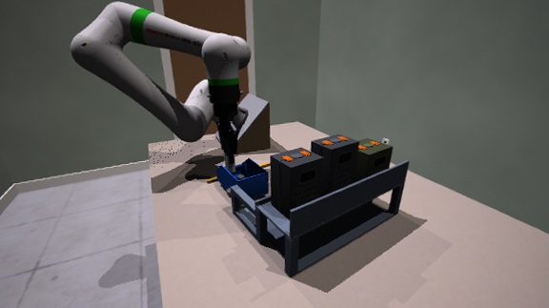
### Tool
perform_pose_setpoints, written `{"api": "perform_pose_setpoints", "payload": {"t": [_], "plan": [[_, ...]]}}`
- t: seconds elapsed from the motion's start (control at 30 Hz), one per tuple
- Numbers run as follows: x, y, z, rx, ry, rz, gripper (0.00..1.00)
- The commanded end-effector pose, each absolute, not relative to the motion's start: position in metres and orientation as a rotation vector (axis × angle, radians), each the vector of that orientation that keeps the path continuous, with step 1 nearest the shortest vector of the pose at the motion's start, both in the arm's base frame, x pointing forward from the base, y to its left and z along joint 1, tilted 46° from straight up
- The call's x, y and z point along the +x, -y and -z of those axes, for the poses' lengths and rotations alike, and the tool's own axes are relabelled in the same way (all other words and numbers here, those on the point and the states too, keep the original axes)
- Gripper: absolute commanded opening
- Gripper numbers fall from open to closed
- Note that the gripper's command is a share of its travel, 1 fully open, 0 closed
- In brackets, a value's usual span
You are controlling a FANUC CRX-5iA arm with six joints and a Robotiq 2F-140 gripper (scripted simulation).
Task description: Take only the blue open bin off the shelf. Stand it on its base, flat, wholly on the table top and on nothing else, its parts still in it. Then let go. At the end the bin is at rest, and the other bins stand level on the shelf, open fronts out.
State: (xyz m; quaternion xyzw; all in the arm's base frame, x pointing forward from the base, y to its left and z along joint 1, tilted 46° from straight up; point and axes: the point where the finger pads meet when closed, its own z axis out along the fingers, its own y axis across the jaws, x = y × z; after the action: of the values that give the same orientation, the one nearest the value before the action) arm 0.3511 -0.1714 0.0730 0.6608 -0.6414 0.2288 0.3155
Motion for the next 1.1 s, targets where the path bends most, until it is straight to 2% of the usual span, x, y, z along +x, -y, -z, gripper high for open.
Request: {"api": "perform_pose_setpoints", "payload": {"t": [0.0,1.07], "plan": [[0.351,0.171,-0.073,1.741,1.690,-0.603,0.00],[0.350,0.183,-0.062,1.741,1.690,-0.603,0.00]]}}
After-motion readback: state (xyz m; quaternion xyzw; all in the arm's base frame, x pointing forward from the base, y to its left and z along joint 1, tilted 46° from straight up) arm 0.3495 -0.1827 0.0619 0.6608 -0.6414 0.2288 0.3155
